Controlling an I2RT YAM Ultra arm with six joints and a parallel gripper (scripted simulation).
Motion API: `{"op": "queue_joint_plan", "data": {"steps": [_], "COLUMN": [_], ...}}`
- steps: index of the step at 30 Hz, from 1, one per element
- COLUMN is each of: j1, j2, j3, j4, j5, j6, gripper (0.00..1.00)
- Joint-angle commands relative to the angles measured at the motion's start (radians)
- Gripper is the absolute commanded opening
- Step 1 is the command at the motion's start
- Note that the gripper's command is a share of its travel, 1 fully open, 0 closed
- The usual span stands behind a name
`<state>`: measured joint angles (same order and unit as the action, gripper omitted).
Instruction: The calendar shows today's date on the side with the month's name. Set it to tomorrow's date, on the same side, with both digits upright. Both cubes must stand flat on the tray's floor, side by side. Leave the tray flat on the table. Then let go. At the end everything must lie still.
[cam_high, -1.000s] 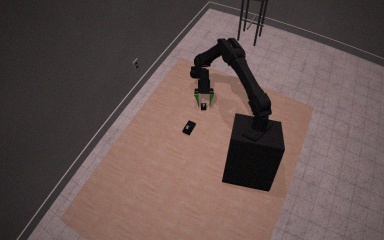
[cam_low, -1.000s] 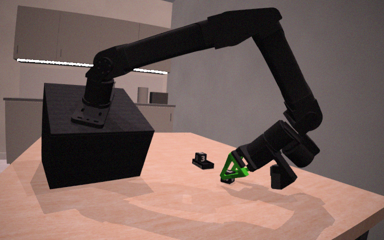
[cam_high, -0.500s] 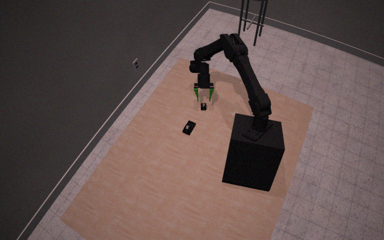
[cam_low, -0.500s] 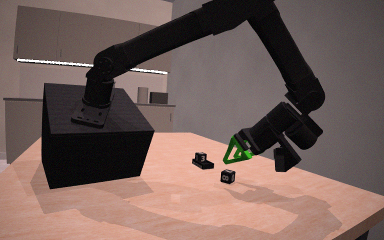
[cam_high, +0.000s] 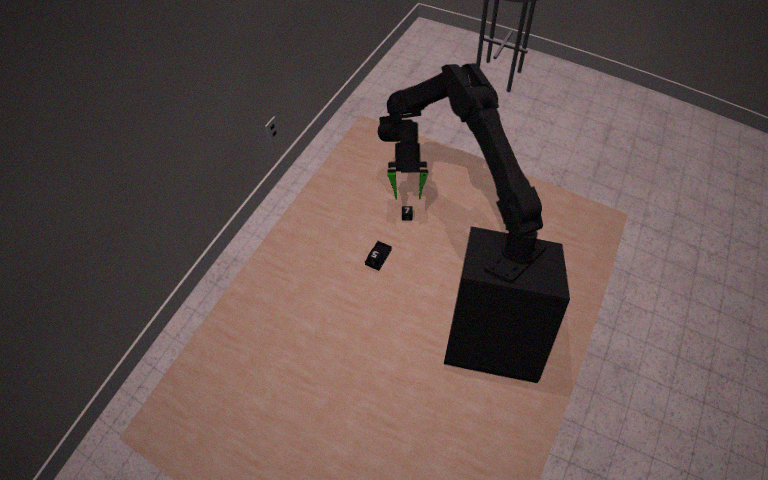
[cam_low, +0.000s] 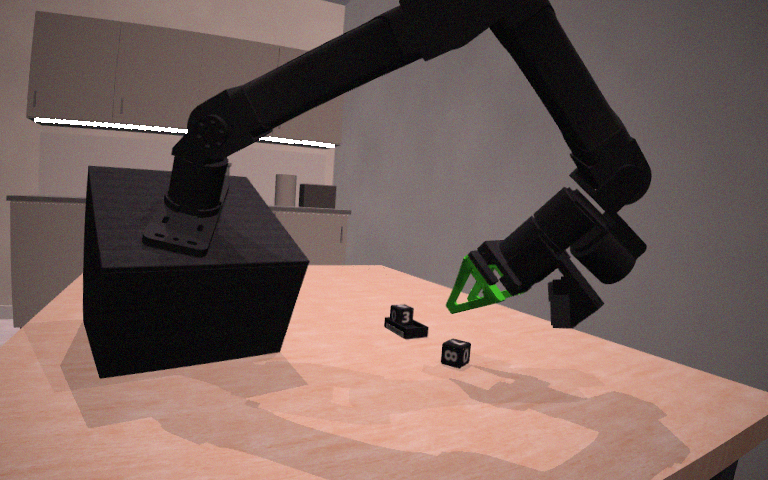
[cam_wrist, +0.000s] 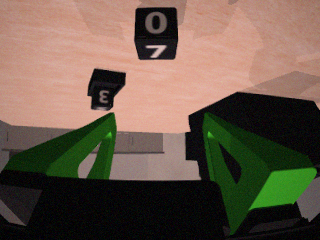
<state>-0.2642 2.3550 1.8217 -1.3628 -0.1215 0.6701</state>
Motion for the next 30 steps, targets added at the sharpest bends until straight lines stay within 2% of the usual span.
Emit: {"op": "queue_joint_plan", "data": {"steps": [1, 5, 15, 25, 30], "j1": [0.011, 0.018, 0.082, 0.097, 0.145], "j2": [-0.024, -0.042, -0.209, -0.238, -0.318], "j3": [-0.005, -0.031, -0.27, -0.316, -0.446], "j4": [0.004, 0.03, 0.267, 0.315, 0.454], "j5": [0.001, 0.014, 0.141, 0.17, 0.265], "j6": [0.003, 0.011, 0.082, 0.096, 0.133], "gripper": [0.64, 0.64, 0.64, 0.64, 0.64]}}
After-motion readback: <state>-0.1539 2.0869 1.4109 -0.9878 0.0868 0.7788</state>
